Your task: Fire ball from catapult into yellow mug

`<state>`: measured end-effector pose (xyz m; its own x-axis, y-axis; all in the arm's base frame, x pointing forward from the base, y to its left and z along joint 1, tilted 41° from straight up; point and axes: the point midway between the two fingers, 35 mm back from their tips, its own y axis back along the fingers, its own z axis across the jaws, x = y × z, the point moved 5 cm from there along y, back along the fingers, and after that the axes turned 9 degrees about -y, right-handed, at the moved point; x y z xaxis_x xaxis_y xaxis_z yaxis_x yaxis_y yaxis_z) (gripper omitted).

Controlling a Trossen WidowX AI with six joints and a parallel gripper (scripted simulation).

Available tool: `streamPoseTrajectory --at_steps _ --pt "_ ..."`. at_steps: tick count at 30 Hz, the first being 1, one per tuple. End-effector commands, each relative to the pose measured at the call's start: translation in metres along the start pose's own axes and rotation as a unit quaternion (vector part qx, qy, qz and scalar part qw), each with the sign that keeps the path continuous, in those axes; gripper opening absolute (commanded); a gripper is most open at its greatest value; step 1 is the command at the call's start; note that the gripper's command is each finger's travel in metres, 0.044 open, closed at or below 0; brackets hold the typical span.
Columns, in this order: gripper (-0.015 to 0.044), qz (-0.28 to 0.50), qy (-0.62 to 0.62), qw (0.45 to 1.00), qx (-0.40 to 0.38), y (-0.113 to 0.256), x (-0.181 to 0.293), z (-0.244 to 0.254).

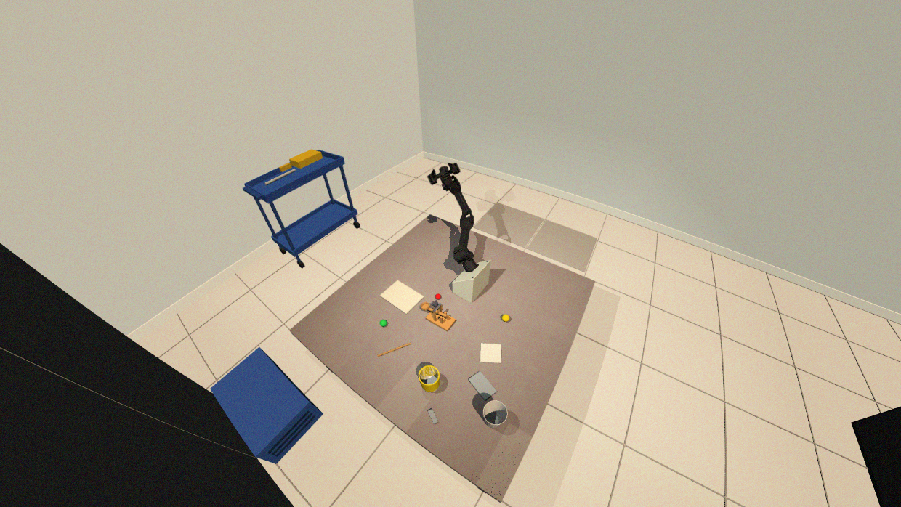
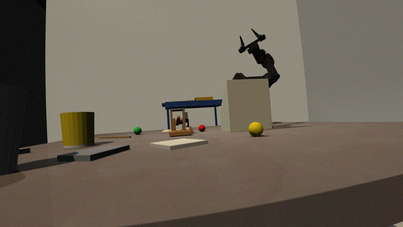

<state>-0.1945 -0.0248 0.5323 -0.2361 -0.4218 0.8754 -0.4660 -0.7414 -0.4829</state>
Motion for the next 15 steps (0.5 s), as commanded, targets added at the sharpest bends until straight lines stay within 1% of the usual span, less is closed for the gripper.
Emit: streamPoseTrajectory --at_steps 1,2,5,15 --pt "0.0426 -0.001 -0.001 1.000 -0.001 -0.001 0.000 0.001" --pt "0.0440 -0.002 -0.005 1.000 -0.003 -0.003 0.000 0.002" --pt "0.0440 -0.015 -0.028 0.999 -0.016 -0.016 -0.002 0.013" --pt "0.0440 -0.081 -0.157 0.979 -0.100 -0.087 -0.020 0.075"
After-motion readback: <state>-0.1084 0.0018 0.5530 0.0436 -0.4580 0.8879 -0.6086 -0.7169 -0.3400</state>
